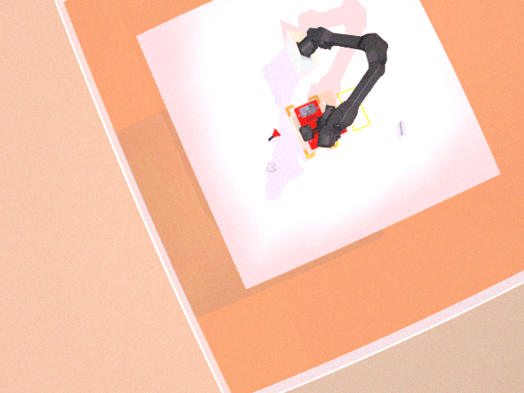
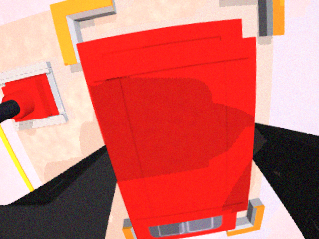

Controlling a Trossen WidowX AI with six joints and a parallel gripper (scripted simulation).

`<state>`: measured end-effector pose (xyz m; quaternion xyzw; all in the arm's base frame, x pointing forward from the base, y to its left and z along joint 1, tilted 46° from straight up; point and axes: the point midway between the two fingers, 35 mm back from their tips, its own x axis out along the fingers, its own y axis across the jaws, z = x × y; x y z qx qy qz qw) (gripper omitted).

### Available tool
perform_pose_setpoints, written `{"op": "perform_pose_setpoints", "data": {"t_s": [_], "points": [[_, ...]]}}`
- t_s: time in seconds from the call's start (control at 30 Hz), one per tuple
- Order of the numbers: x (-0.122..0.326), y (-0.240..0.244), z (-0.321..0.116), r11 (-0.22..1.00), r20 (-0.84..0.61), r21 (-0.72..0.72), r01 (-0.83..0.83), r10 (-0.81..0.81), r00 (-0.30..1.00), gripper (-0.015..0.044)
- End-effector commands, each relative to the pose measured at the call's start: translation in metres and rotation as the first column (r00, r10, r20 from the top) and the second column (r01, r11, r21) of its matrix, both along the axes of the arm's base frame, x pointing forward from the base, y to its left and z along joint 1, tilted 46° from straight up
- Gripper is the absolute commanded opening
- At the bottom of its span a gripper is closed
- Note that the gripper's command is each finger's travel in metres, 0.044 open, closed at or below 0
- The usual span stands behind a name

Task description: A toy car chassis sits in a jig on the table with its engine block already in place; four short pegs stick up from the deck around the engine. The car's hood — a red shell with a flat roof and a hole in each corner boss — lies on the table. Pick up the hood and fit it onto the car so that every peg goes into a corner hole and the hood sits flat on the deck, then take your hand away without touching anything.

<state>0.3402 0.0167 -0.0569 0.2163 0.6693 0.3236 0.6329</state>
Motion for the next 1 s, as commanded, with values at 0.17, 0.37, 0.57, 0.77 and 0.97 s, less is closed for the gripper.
{"op": "perform_pose_setpoints", "data": {"t_s": [0.17, 0.37, 0.57, 0.77, 0.97], "points": [[0.0006, -0.0003, 0.0004, 1.000, 0.002, 0.002, 0.005, -0.005, 1.000, 0.0000], [0.0006, -0.0003, 0.0004, 1.000, 0.002, 0.002, 0.005, -0.005, 1.000, 0.0000], [0.0006, -0.0002, 0.0004, 1.000, 0.002, 0.002, 0.005, -0.005, 1.000, 0.0000], [0.0005, 0.0011, -0.0010, 1.000, 0.002, 0.002, 0.005, -0.005, 1.000, 0.0000], [0.0003, 0.0031, -0.0030, 1.000, 0.002, 0.002, 0.005, -0.005, 1.000, 0.0000]]}}
